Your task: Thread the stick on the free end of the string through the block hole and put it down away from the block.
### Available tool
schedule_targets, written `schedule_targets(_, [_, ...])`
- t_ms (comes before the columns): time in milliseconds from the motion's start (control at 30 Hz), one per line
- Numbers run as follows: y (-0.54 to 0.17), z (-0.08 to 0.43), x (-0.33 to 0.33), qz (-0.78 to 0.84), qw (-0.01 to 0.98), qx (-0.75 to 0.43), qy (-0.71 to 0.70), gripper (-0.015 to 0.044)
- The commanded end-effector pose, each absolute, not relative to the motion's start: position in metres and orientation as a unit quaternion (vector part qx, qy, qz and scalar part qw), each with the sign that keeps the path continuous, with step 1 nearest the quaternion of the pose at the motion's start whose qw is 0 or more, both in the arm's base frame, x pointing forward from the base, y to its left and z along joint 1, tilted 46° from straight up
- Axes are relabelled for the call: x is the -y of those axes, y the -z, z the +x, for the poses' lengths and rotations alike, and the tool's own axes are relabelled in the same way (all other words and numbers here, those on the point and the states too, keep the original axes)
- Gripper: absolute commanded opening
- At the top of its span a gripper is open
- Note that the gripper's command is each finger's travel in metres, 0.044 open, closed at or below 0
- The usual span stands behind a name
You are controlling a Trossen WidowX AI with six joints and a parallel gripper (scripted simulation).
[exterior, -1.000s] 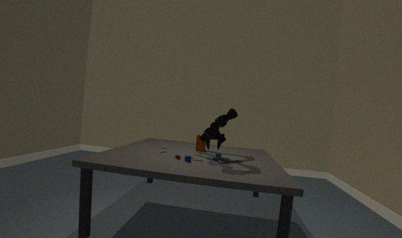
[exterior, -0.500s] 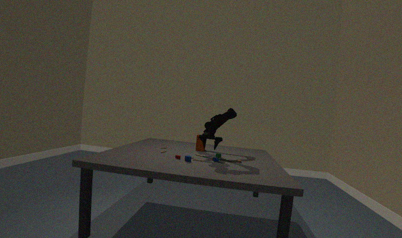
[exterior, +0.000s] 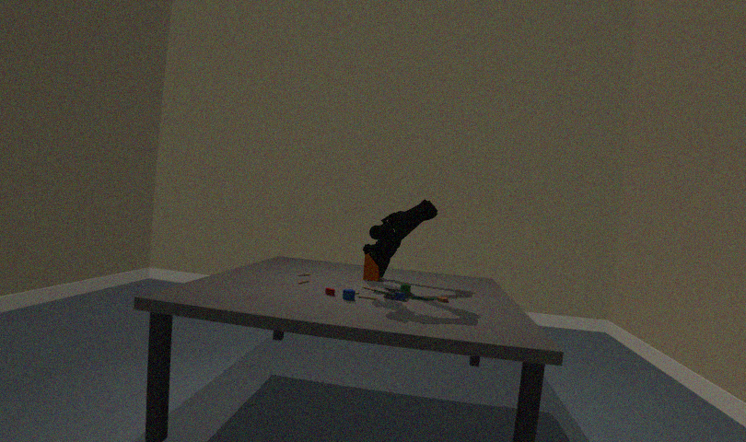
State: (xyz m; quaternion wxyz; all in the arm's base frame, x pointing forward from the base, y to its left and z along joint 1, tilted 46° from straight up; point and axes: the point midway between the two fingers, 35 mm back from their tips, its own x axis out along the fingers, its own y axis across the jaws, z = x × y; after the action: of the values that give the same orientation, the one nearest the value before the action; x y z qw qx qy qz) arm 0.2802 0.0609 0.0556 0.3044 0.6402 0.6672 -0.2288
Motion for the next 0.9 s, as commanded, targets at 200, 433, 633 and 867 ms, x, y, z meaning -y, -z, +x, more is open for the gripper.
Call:
schedule_targets(200, [-0.0339, 0.2825, -0.0463, 0.699, 0.072, -0.554, 0.446, 0.0440])
schedule_targets(433, [-0.0339, 0.2825, -0.0463, 0.699, 0.072, -0.554, 0.446, 0.0414])
schedule_targets(633, [-0.0339, 0.2825, -0.0463, 0.699, 0.072, -0.554, 0.446, 0.0256])
schedule_targets(867, [-0.0339, 0.2825, -0.0463, 0.699, 0.072, -0.554, 0.446, 0.0121])
